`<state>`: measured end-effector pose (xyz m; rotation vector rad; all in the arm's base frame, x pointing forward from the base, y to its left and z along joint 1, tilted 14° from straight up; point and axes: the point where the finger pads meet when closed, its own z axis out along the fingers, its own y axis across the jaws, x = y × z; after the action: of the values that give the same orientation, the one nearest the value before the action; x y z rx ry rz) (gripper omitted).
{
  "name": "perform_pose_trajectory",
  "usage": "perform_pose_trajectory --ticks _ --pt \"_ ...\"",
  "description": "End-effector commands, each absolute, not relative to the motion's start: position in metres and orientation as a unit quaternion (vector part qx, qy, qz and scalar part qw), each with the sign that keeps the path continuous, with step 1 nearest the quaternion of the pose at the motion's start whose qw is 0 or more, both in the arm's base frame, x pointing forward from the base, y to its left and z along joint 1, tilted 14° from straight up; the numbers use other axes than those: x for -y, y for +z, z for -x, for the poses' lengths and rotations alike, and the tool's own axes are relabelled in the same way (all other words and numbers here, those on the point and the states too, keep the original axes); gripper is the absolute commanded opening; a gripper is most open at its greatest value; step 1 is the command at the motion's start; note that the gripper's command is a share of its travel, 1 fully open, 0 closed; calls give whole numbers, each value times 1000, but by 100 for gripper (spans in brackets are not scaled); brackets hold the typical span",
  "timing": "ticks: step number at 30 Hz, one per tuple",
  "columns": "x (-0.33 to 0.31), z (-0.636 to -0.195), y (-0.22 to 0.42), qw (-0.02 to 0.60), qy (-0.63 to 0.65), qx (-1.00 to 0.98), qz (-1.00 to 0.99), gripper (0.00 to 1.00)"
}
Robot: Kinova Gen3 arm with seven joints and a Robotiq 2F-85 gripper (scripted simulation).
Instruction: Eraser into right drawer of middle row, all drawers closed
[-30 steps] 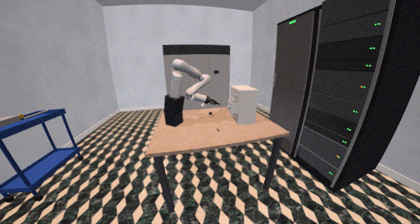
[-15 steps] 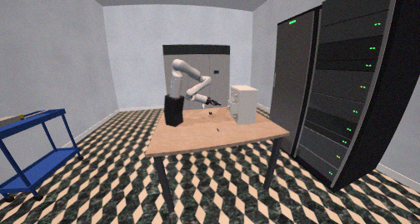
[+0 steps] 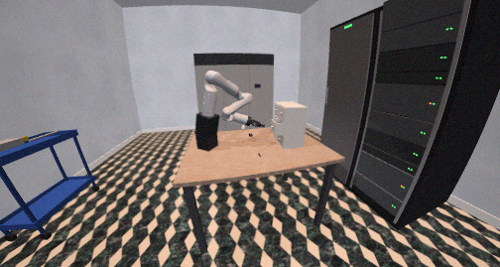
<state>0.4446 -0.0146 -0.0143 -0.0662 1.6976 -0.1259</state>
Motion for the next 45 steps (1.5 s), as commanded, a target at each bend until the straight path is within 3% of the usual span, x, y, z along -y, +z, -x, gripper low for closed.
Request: perform_pose_trajectory --ticks 1,45 --pt "20 -444 -15 658 -59 -751 29 0" --pt "44 -450 -13 658 -59 -751 29 0"
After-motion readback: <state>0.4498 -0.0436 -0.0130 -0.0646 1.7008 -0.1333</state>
